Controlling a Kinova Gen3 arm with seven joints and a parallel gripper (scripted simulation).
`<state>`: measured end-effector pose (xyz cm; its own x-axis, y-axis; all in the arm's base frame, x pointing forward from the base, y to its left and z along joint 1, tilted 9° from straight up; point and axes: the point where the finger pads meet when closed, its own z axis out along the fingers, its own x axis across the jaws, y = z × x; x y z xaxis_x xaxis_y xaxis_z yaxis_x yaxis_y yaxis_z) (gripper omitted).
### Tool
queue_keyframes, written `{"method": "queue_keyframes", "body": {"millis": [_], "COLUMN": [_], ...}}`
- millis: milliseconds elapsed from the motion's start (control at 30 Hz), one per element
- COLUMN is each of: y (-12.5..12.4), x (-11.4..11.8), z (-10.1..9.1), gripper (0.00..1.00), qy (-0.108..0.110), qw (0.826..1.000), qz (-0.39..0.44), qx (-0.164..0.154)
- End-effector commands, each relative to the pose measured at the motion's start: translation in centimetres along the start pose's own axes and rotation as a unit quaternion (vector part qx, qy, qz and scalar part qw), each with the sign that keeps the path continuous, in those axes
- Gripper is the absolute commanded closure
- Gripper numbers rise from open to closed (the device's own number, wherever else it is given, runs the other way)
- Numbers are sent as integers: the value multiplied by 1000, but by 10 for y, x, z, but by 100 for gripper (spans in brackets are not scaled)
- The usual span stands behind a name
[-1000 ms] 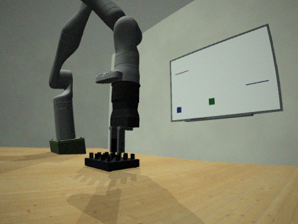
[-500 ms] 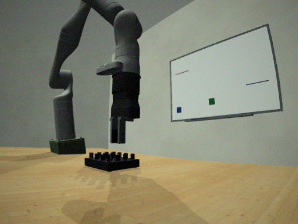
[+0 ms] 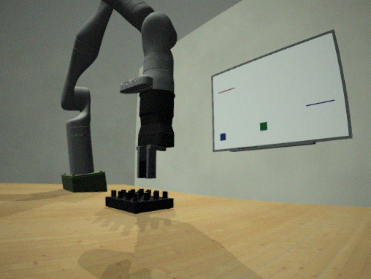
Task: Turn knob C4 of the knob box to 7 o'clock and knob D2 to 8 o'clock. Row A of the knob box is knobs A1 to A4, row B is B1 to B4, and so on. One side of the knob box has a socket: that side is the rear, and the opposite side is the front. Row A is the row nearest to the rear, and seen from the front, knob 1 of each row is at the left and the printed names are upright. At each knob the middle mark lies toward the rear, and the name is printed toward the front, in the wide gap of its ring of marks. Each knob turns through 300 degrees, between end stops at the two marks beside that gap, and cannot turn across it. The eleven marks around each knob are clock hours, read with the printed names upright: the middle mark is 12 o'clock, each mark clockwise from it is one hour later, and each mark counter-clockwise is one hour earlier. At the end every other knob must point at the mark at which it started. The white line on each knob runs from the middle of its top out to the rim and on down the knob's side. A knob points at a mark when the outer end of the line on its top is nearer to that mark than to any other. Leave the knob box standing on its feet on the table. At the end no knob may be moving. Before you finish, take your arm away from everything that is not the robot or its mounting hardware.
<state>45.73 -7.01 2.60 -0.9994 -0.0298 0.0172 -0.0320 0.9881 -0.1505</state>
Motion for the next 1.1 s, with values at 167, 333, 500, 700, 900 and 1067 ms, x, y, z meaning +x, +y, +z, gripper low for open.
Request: {"method": "queue_keyframes", "body": {"millis": [167,333,500,700,900,1067], "y": [-1,-3,-4,-6,-6,-6], "x": [1,4,6,9,11,11], "z": [-1,-1,-2,-4,-7,-9], "gripper": [54,54,54,54,54,54], "qy": [1,3,5,8,8,8], "qw": [999,995,989,964,917,885], "qz": [36,96,145,265,399,465], "qx": [1,1,2,4,6,6]}}
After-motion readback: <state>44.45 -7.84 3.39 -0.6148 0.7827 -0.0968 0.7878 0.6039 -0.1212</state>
